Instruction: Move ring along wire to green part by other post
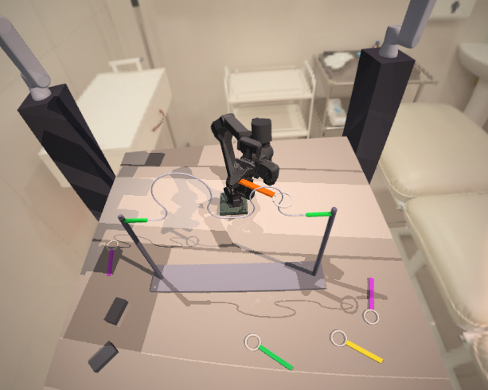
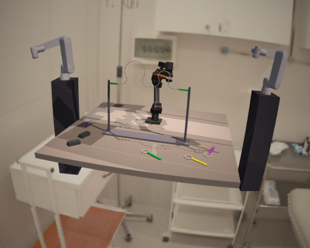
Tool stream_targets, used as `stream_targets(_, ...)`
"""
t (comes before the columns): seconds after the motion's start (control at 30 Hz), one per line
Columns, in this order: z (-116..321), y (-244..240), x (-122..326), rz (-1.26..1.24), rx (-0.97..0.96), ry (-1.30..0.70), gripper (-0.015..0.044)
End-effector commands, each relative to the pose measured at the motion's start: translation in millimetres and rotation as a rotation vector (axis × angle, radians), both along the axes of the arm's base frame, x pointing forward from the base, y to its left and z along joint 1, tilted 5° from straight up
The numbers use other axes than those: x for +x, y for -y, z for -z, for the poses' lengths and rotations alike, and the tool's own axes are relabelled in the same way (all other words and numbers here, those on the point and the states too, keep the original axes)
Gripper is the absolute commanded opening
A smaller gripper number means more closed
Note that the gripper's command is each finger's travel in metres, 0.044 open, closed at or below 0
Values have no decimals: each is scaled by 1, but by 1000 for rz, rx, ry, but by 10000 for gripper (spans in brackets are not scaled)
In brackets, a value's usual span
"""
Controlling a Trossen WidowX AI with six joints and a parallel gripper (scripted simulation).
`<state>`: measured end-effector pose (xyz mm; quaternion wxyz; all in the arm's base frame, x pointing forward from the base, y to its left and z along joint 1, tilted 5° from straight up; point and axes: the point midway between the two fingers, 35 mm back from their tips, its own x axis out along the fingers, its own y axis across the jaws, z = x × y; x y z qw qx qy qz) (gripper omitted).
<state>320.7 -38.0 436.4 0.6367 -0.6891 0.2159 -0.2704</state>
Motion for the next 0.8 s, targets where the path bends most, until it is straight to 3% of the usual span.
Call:
stream_targets(0.0,-5,1,-2,-3,-65,-7,-150)
stream_targets(0.33,-4,3,-2,-4,-145,-23,-150)
stream_targets(0.77,22,7,-4,3,-21,3,-150)
